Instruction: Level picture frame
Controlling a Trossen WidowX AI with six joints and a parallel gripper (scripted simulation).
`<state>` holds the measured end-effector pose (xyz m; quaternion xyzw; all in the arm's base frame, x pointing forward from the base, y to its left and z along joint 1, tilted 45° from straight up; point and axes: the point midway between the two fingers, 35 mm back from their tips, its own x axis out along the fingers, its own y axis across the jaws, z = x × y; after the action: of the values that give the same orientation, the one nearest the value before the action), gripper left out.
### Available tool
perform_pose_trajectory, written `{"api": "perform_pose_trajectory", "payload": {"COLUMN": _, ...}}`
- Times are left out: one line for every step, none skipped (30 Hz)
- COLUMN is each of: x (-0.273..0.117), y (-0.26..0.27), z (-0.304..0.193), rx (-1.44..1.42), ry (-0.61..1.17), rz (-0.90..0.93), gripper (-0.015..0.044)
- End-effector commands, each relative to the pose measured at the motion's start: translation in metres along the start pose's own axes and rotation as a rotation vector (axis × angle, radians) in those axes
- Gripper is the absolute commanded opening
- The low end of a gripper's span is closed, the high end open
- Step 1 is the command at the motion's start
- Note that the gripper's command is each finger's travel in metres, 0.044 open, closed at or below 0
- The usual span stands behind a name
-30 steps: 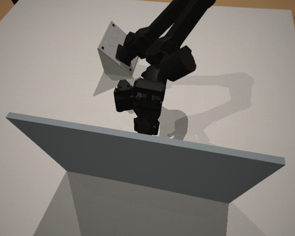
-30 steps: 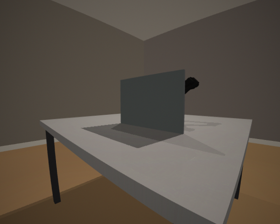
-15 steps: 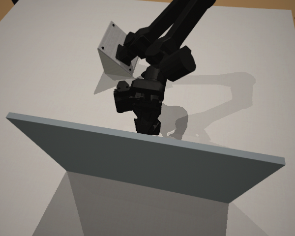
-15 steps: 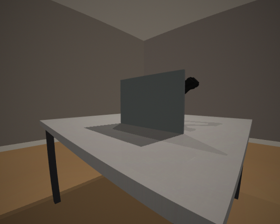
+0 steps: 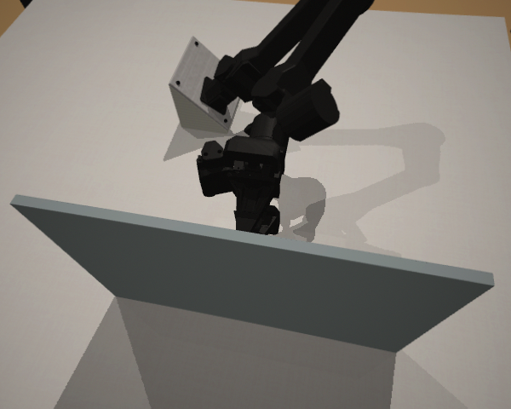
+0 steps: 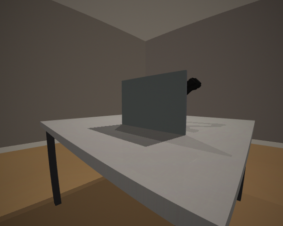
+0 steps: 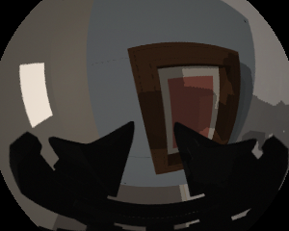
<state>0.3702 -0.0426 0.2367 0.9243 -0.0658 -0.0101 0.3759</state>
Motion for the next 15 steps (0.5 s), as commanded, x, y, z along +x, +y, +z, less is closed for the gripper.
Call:
{"api": "perform_pose_trajectory", "payload": {"x": 0.000, "y": 0.000, "z": 0.000, "rx": -0.003, "ry": 0.000, "rz": 0.000, "gripper": 0.0260}}
{"api": "perform_pose_trajectory", "payload": {"x": 0.000, "y": 0.000, "z": 0.000, "rx": -0.003, "ry": 0.000, "rz": 0.000, "gripper": 0.0260}}
{"api": "perform_pose_trajectory", "payload": {"x": -0.001, "y": 0.000, "z": 0.000, "rx": -0.007, "ry": 0.000, "rz": 0.000, "gripper": 0.0260}}
{"api": "perform_pose_trajectory", "payload": {"x": -0.005, "y": 0.001, "z": -0.002, "rx": -0.019, "ry": 0.000, "rz": 0.000, "gripper": 0.0260}}
{"api": "perform_pose_trajectory", "payload": {"x": -0.012, "y": 0.002, "z": -0.003, "rx": -0.039, "ry": 0.000, "rz": 0.000, "gripper": 0.0260}}
{"api": "perform_pose_trajectory", "payload": {"x": -0.020, "y": 0.003, "z": -0.005, "rx": -0.065, "ry": -0.001, "rz": 0.000, "gripper": 0.0260}}
{"api": "perform_pose_trajectory", "payload": {"x": -0.028, "y": 0.003, "z": -0.006, "rx": -0.090, "ry": -0.002, "rz": 0.000, "gripper": 0.0260}}
{"api": "perform_pose_trajectory", "payload": {"x": -0.037, "y": 0.004, "z": -0.007, "rx": -0.115, "ry": -0.002, "rz": 0.000, "gripper": 0.0260}}
{"api": "perform_pose_trajectory", "payload": {"x": -0.045, "y": 0.004, "z": -0.007, "rx": -0.140, "ry": -0.003, "rz": -0.001, "gripper": 0.0260}}
{"api": "perform_pose_trajectory", "payload": {"x": -0.053, "y": 0.003, "z": -0.007, "rx": -0.165, "ry": -0.003, "rz": -0.001, "gripper": 0.0260}}
{"api": "perform_pose_trajectory", "payload": {"x": -0.060, "y": 0.003, "z": -0.007, "rx": -0.190, "ry": -0.004, "rz": -0.001, "gripper": 0.0260}}
{"api": "perform_pose_trajectory", "payload": {"x": -0.068, "y": 0.002, "z": -0.007, "rx": -0.215, "ry": -0.004, "rz": -0.001, "gripper": 0.0260}}
{"api": "perform_pose_trajectory", "payload": {"x": -0.075, "y": 0.001, "z": -0.006, "rx": -0.241, "ry": -0.005, "rz": -0.001, "gripper": 0.0260}}
{"api": "perform_pose_trajectory", "payload": {"x": -0.083, "y": 0.000, "z": -0.004, "rx": -0.266, "ry": -0.006, "rz": -0.001, "gripper": 0.0260}}
{"api": "perform_pose_trajectory", "payload": {"x": -0.090, "y": -0.001, "z": -0.003, "rx": -0.291, "ry": -0.006, "rz": -0.002, "gripper": 0.0260}}
